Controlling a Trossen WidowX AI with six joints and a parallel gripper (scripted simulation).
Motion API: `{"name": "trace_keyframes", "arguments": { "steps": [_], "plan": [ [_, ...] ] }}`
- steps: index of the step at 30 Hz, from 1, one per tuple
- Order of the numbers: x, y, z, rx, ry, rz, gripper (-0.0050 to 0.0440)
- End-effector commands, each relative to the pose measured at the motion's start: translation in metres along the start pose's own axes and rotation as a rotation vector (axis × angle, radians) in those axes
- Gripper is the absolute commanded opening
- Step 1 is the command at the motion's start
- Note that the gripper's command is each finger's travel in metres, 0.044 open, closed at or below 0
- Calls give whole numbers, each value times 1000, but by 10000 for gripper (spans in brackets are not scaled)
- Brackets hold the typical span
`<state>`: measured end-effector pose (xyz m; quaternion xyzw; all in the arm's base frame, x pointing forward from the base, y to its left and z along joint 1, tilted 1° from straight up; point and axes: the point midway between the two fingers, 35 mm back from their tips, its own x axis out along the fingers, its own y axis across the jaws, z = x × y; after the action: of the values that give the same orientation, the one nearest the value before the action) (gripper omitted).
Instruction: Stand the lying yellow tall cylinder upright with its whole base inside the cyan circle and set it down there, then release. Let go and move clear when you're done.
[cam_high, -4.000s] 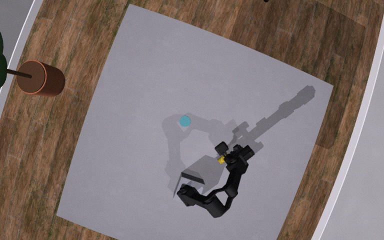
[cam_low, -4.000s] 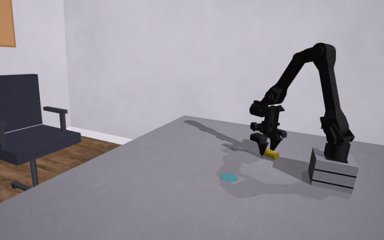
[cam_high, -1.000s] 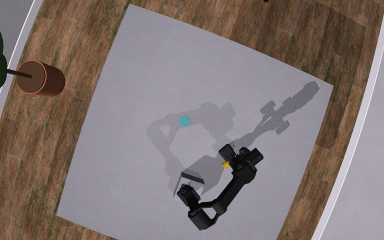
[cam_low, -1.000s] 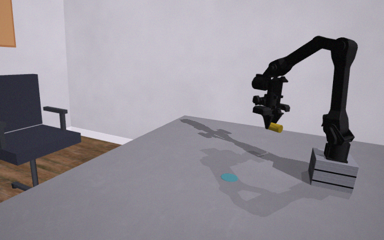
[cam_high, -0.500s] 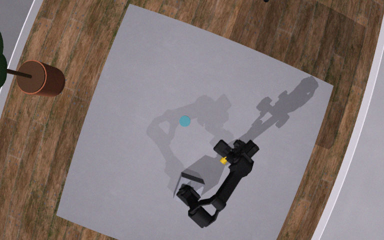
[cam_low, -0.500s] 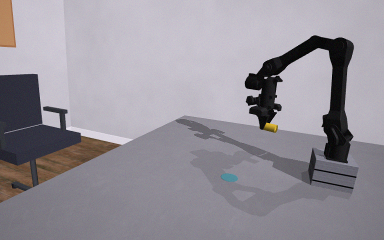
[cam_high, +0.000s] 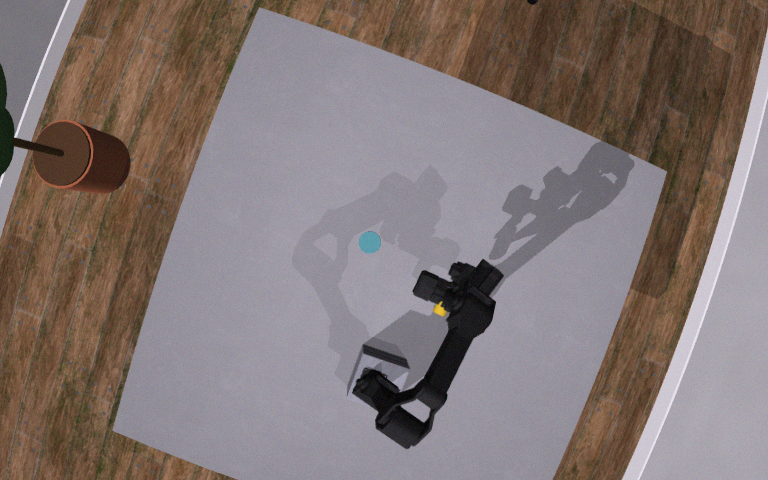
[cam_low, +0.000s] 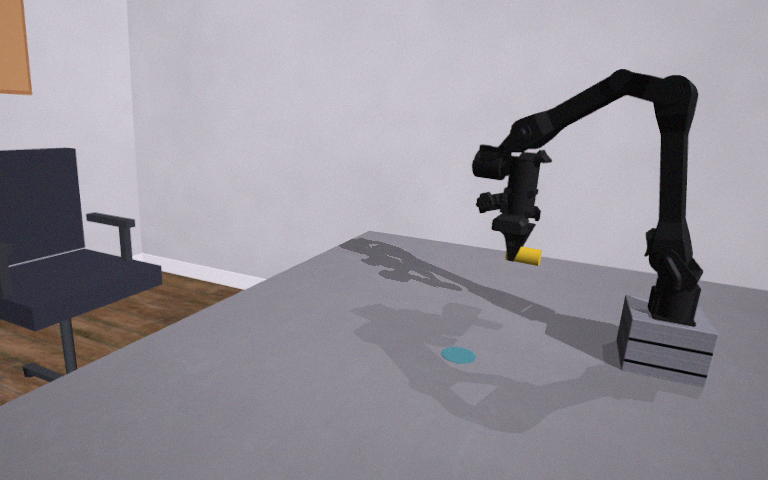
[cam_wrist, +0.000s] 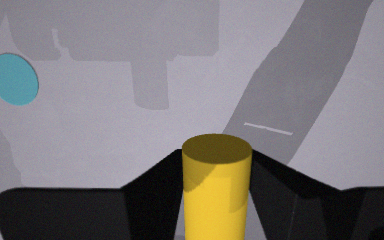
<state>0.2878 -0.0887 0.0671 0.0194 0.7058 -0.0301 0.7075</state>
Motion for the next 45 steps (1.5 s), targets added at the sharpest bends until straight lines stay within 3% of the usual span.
{"name": "trace_keyframes", "arguments": {
  "steps": [1,45],
  "plan": [
    [-7,8,10,-64,-20,-7,105],
    [-18,137,43,-813,-22,-1,105]
  ]
}}
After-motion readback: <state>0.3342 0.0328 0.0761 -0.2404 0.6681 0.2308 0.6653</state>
